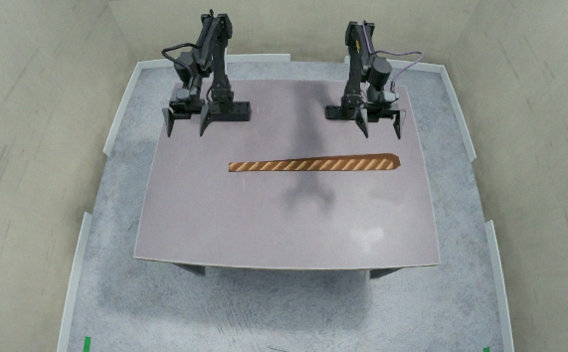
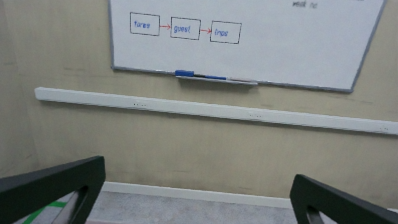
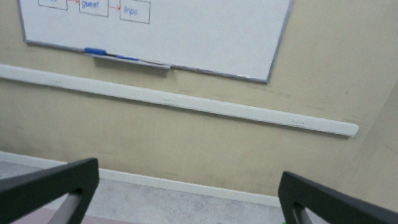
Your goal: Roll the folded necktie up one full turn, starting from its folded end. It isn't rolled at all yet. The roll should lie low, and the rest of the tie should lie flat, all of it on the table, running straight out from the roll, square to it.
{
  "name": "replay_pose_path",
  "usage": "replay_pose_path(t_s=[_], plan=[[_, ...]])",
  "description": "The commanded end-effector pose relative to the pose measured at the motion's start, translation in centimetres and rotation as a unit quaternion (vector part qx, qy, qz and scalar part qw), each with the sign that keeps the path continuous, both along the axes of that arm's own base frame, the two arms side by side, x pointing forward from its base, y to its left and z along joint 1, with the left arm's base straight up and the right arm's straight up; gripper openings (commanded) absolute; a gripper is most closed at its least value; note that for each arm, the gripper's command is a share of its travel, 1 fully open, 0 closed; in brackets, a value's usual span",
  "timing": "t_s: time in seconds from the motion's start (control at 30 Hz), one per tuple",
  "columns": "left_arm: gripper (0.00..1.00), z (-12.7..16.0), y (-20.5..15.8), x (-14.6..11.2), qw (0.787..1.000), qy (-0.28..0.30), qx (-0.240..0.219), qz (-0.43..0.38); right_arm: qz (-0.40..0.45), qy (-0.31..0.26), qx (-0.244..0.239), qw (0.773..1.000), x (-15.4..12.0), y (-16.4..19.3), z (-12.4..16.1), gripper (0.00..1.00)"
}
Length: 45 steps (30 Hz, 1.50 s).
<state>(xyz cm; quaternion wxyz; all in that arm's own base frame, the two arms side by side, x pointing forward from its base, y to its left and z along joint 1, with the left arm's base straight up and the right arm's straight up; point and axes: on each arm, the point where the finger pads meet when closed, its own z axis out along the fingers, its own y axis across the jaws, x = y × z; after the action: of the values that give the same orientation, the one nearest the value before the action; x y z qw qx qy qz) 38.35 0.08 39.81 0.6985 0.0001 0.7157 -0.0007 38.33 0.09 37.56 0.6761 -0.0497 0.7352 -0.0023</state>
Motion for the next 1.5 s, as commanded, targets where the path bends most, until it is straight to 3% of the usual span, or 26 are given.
replay_pose_path(t_s=[0.0, 0.4, 0.47, 0.67, 0.97, 1.03, 1.47], plan=[[1.0, 0.8, 0.0, 0.0, 1.0, 0.0, 0.0, 0.0, 0.031, 0.028, -0.029, 0.999, -1.2, 0.5, -1.4, 0.95], [1.0, 0.8, 0.0, 0.0, 1.0, 0.0, 0.0, 0.0, 0.129, 0.118, -0.124, 0.977, -3.0, 1.2, -7.8, 0.89], [1.0, 0.8, 0.0, 0.0, 1.0, 0.0, 0.0, 0.0, 0.129, 0.118, -0.124, 0.977, -3.0, 1.2, -7.8, 0.89], [1.0, 0.8, 0.0, 0.0, 1.0, 0.0, 0.0, 0.0, 0.185, 0.17, -0.18, 0.951, -4.1, 1.7, -11.6, 0.86], [1.0, 0.8, 0.0, 0.0, 1.0, 0.0, 0.0, 0.0, 0.272, 0.25, -0.265, 0.891, -5.8, 2.4, -17.8, 0.8], [1.0, 0.8, 0.0, 0.0, 1.0, 0.0, 0.0, 0.0, 0.272, 0.25, -0.265, 0.891, -5.8, 2.4, -17.8, 0.8], [1.0, 0.8, 0.0, 0.0, 1.0, 0.0, 0.0, 0.0, 0.383, 0.352, -0.374, 0.768, -8.2, 3.4, -26.5, 0.72]])
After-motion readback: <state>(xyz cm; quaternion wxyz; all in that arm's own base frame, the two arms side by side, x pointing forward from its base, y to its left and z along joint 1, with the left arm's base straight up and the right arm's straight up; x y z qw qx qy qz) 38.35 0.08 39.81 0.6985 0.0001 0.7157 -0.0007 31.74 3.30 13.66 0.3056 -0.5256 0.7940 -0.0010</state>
